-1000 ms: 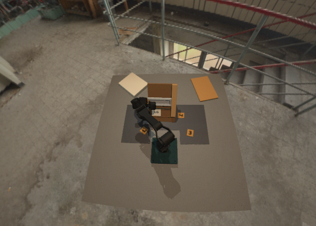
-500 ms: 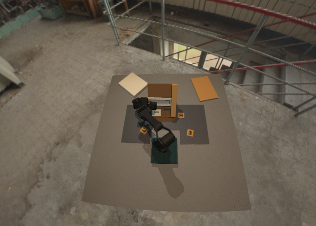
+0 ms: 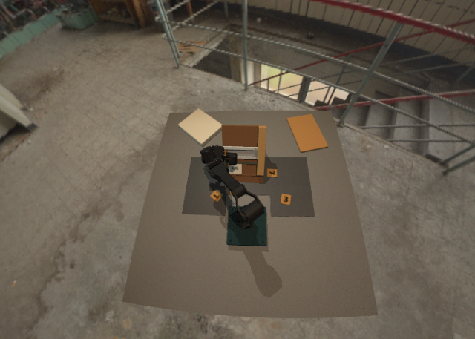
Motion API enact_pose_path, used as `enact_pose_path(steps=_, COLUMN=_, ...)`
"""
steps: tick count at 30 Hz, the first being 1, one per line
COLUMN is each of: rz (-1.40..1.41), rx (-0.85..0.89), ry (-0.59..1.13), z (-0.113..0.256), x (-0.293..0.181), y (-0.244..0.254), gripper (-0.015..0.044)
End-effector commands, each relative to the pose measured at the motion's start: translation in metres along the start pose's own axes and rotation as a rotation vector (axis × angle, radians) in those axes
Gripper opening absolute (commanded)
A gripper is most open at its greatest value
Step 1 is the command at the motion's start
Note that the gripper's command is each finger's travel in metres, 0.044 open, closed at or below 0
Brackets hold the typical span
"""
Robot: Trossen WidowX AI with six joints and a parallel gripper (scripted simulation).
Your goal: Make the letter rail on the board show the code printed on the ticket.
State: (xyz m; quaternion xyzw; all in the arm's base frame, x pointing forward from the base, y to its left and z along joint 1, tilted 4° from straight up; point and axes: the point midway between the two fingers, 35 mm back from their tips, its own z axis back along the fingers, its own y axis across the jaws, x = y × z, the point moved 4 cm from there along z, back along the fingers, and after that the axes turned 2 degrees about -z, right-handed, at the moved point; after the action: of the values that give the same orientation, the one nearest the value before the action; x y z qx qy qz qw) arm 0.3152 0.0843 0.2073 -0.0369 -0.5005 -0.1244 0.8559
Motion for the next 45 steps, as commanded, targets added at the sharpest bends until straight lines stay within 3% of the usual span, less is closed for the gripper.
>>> enact_pose_path(steps=1, rz=0.003, rx=0.002, ry=0.0, z=0.0, x=0.0, y=-0.003, gripper=0.0)
enact_pose_path(steps=45, rz=0.004, rx=0.001, ry=0.0, z=0.0, x=0.001, y=-0.022, gripper=0.0)
